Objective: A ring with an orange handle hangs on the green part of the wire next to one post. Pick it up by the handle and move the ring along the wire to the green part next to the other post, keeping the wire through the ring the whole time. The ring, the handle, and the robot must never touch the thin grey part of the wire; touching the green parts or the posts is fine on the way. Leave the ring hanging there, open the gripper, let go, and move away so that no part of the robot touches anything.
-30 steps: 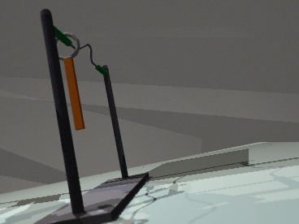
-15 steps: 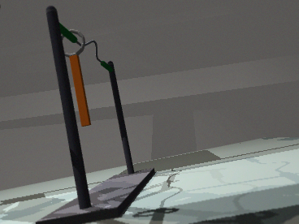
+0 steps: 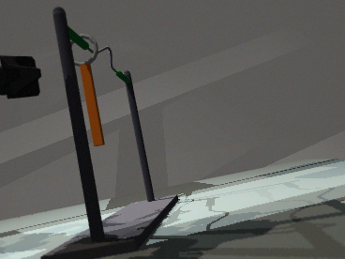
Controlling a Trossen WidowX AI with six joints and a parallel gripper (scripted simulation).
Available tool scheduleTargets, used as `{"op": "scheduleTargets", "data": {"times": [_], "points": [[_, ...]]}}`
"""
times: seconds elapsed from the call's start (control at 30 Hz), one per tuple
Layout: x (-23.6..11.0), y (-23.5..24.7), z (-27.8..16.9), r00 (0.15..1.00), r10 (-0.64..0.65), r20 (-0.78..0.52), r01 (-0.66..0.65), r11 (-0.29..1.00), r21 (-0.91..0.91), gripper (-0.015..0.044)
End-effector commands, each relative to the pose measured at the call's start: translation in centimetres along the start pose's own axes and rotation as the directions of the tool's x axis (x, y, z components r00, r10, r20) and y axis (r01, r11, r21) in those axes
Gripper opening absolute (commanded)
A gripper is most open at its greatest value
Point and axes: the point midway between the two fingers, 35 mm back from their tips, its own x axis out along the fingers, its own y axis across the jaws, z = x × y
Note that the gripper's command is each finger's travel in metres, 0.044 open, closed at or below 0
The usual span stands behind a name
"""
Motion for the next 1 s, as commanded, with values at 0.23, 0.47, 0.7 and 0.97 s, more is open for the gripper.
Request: {"op": "scheduleTargets", "data": {"times": [0.23, 0.47, 0.7, 0.97], "points": [[0.1, 4.1, -7.5, 0.98, 0.197, -0.039, -0.2, 0.956, -0.213, 0.016], [0.0, 4.6, -8.5, 0.974, 0.222, -0.045, -0.227, 0.944, -0.241, 0.016], [0.6, 4.7, -8.4, 0.974, 0.222, -0.045, -0.227, 0.944, -0.241, 0.016], [1.7, 4.8, -8.2, 0.974, 0.223, -0.045, -0.227, 0.944, -0.241, 0.016]]}}
